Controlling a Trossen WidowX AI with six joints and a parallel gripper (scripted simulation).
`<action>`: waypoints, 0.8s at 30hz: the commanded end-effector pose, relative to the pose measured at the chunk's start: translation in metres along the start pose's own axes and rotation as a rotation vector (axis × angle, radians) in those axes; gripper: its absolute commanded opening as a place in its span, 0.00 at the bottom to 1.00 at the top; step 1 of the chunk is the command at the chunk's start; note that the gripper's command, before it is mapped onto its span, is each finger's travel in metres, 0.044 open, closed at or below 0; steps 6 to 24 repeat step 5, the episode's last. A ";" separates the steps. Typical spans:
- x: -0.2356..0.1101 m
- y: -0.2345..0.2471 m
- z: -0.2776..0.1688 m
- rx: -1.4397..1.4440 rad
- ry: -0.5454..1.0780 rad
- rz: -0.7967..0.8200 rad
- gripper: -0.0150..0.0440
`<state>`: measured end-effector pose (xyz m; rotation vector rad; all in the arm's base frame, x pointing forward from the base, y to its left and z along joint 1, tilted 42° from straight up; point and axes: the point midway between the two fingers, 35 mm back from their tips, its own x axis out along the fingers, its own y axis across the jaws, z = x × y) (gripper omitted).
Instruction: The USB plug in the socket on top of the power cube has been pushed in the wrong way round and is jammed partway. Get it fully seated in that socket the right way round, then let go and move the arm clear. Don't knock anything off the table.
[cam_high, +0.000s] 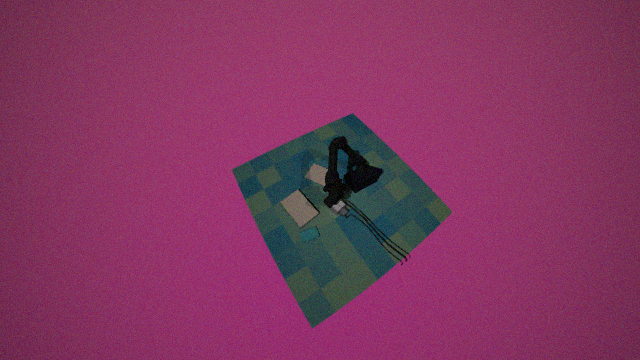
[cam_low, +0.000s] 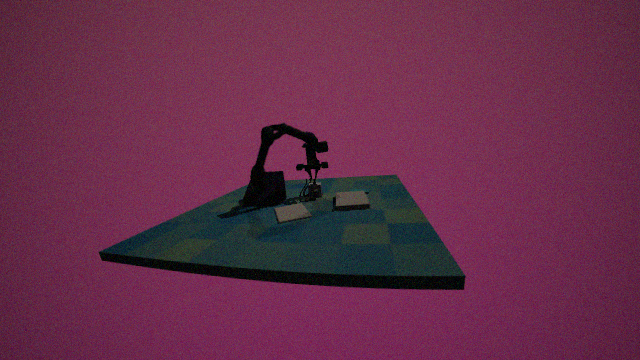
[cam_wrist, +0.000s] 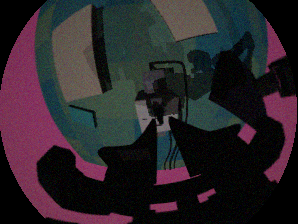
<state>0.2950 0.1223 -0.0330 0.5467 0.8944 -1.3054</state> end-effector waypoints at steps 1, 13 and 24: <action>-0.005 0.001 -0.001 0.007 0.004 0.005 0.42; -0.009 0.001 -0.001 0.007 0.005 0.005 0.42; -0.009 0.001 -0.001 0.007 0.005 0.005 0.42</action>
